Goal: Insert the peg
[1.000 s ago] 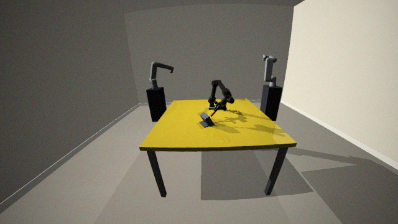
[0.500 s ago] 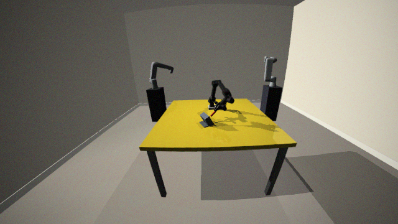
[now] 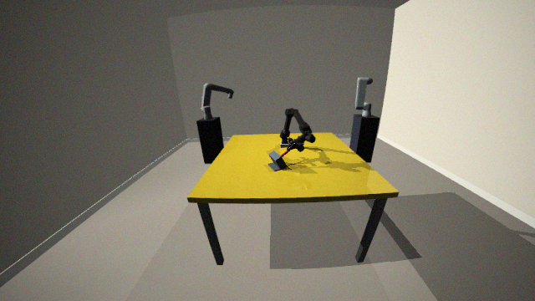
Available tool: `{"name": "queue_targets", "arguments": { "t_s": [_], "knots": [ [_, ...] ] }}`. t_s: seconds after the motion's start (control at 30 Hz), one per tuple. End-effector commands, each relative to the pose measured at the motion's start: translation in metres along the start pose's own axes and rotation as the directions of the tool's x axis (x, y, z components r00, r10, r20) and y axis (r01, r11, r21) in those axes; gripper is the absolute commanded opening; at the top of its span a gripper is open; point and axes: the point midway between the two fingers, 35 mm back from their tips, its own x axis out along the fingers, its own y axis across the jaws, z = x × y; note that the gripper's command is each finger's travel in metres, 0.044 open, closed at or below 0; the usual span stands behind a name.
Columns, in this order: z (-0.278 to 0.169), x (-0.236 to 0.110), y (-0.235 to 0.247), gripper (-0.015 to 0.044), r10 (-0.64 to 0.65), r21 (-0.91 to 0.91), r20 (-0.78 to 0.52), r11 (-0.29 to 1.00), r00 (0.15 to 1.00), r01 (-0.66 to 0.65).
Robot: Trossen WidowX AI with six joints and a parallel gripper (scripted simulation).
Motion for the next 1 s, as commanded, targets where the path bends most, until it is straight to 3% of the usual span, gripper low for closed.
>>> {"name": "queue_targets", "arguments": {
  "t_s": [0.0, 0.97],
  "knots": [
    [0.0063, 0.0046, 0.0008, 0.0, 0.002, -0.008, -0.034, 1.0, 0.999, -0.002],
    [0.012, 0.0053, 0.0014, 0.0, 0.0, -0.002, -0.025, 1.0, 1.0, 0.0]
  ]
}}
